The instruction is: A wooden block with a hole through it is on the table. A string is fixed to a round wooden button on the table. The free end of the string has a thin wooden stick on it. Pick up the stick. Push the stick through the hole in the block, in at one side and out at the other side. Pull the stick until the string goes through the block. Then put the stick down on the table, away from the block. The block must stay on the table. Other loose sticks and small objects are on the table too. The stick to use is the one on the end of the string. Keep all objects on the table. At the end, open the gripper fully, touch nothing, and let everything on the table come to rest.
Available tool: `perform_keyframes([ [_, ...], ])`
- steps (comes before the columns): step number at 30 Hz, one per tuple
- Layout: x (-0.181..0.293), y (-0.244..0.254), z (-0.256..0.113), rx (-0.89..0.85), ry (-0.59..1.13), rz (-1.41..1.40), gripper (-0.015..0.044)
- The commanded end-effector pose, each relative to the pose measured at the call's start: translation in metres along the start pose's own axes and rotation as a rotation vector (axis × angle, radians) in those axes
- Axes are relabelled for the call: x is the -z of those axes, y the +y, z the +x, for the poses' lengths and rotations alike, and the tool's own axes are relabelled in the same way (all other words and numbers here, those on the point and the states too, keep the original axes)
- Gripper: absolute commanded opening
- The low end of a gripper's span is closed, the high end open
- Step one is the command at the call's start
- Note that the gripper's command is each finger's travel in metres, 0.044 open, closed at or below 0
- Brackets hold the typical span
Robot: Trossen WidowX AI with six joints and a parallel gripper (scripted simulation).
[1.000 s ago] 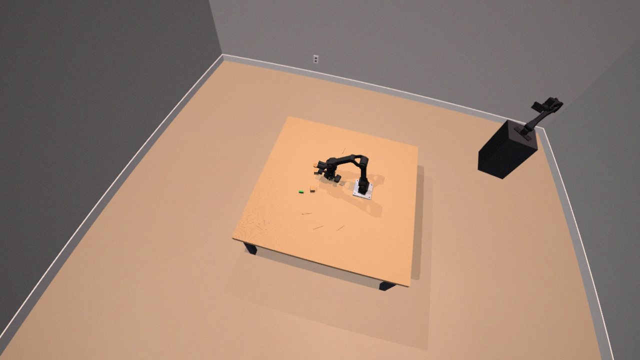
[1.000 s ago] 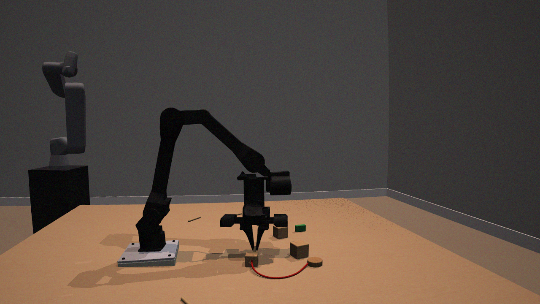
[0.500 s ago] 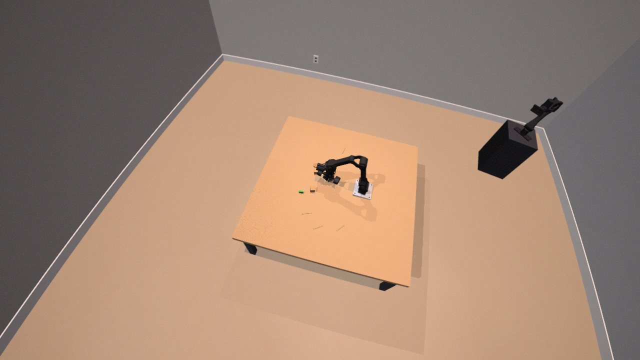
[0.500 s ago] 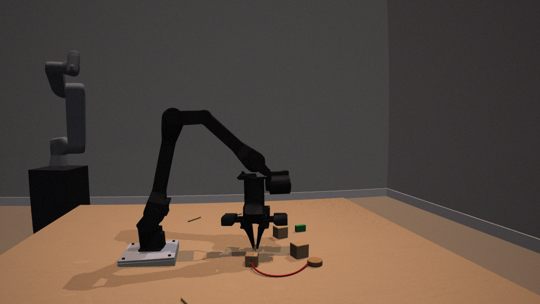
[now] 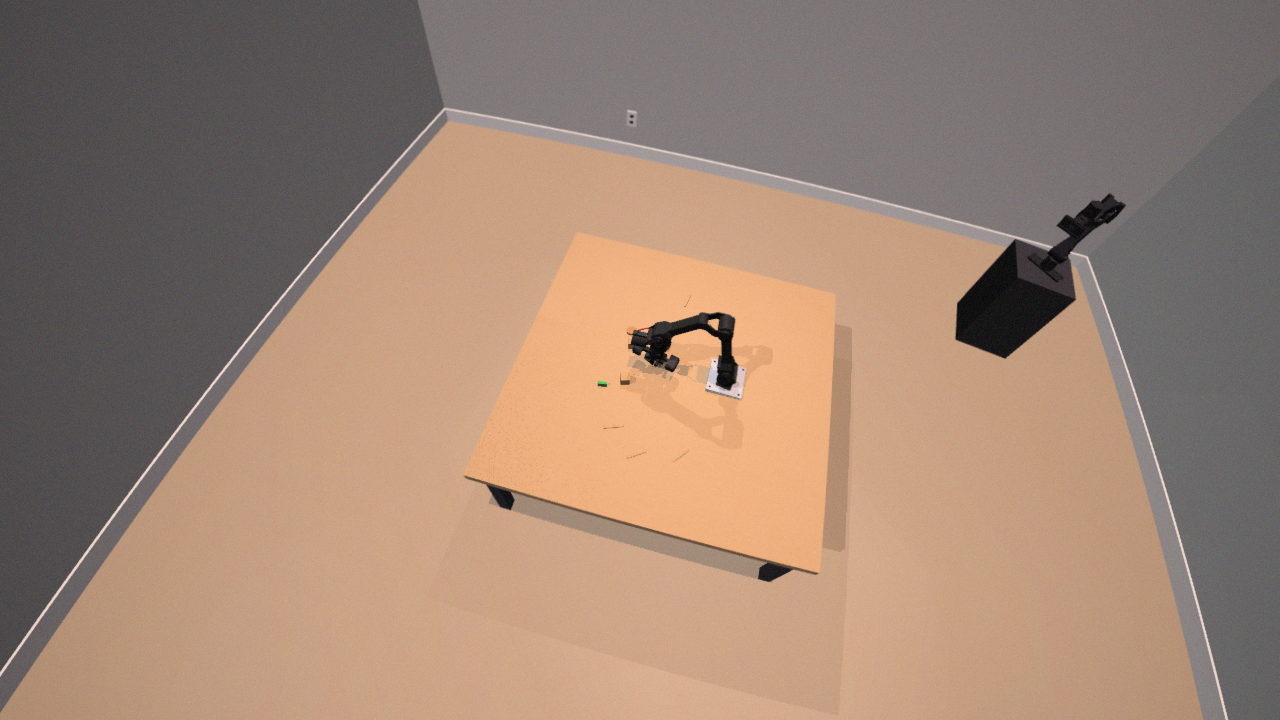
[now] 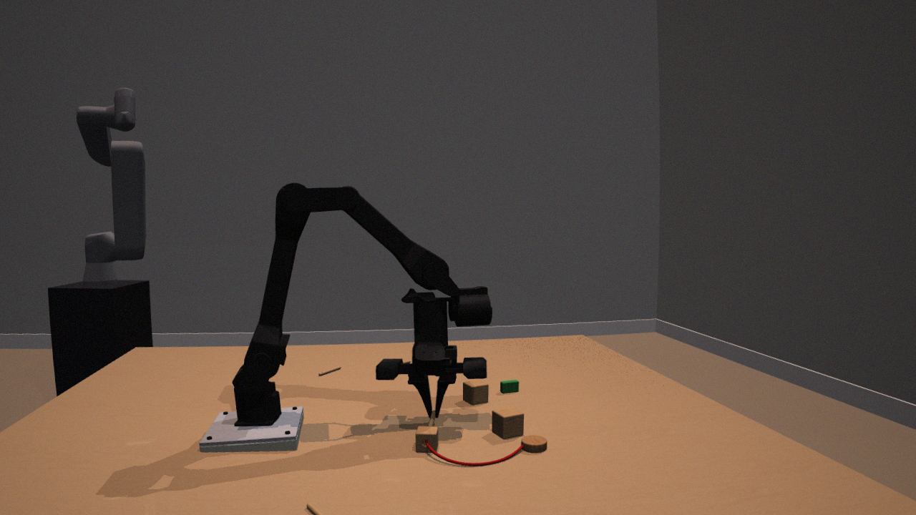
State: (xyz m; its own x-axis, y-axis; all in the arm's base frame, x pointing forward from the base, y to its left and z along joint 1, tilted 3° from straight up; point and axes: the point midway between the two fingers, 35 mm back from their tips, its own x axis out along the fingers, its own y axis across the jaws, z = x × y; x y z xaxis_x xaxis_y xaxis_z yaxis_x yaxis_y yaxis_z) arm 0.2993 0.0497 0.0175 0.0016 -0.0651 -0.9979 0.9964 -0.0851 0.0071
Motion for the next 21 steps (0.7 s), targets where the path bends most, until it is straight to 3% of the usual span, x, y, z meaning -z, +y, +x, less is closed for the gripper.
perform_keyframes([
  [1, 0.004, 0.0, -0.001, 0.003, 0.003, 0.002, 0.0],
  [19, 0.018, 0.0, 0.01, 0.034, 0.003, -0.003, 0.0],
  [21, 0.017, 0.001, 0.008, 0.027, 0.001, -0.006, 0.0053],
])
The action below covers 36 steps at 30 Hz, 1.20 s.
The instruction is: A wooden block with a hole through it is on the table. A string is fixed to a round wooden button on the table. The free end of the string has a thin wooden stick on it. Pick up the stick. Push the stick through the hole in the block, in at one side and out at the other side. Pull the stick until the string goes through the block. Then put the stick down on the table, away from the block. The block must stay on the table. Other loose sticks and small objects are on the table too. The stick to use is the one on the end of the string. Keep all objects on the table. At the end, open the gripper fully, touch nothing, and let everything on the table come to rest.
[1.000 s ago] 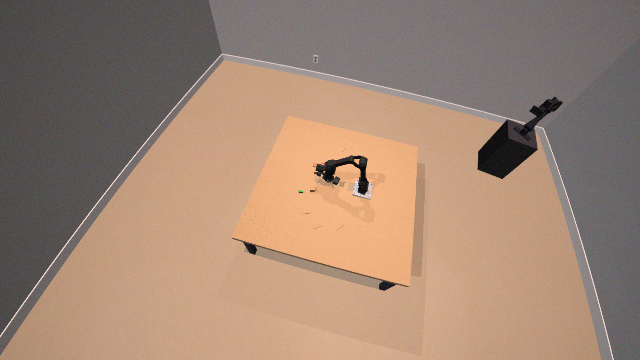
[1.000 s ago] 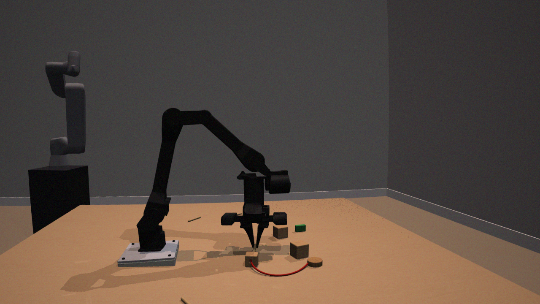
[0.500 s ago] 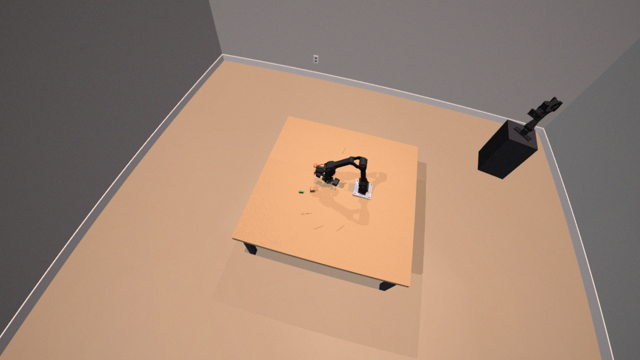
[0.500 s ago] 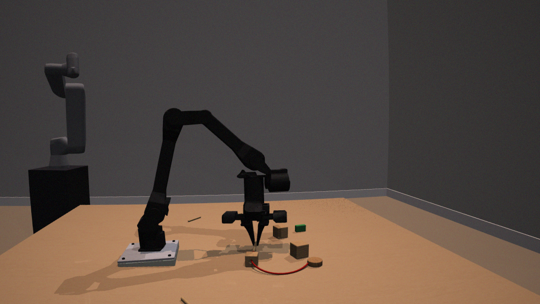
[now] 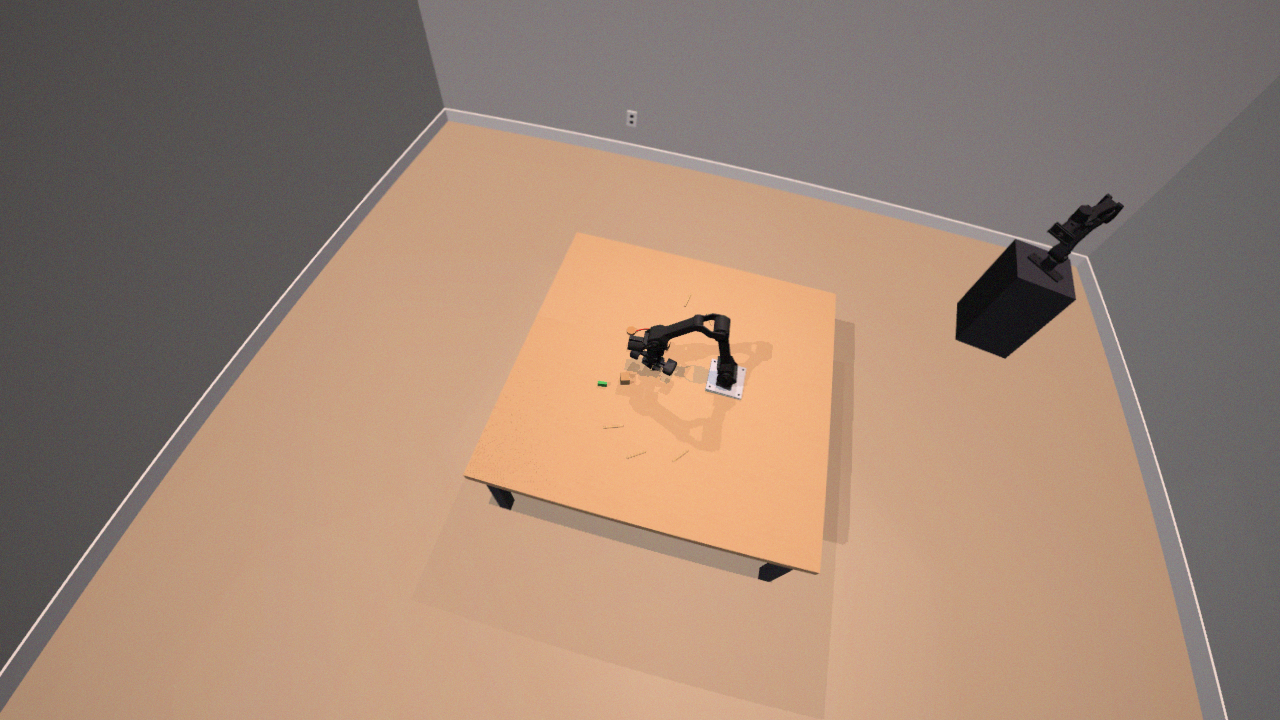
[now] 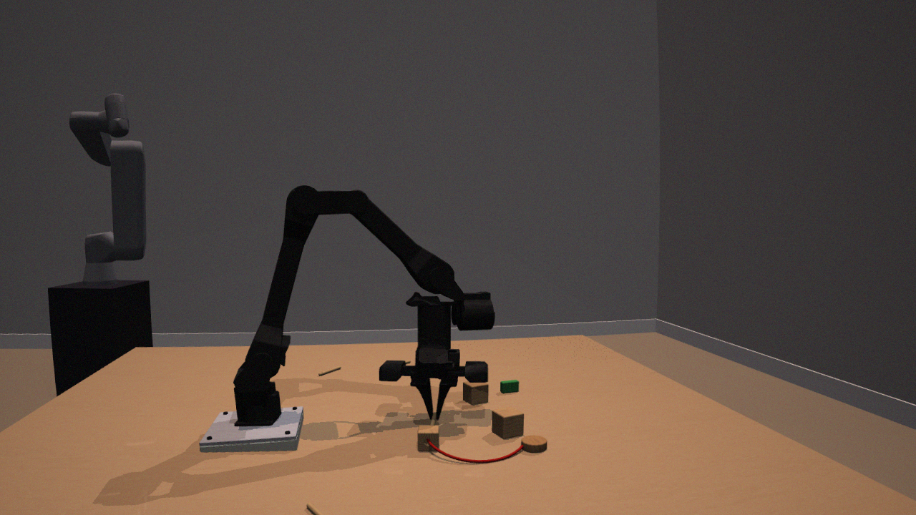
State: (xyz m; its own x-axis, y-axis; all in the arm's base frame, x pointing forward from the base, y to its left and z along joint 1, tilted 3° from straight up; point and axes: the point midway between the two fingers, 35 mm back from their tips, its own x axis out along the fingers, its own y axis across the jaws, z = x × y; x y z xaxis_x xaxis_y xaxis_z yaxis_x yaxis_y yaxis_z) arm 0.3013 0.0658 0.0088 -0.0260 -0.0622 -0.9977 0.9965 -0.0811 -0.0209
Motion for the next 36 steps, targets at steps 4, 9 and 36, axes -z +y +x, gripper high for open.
perform_keyframes([
  [4, 0.0, 0.0, 0.0, 0.0, 0.0, 0.0, 0.0158],
  [9, -0.004, 0.003, -0.057, -0.001, 0.0, 0.0, 0.021],
  [36, -0.006, 0.004, -0.1, -0.017, 0.006, 0.006, 0.044],
])
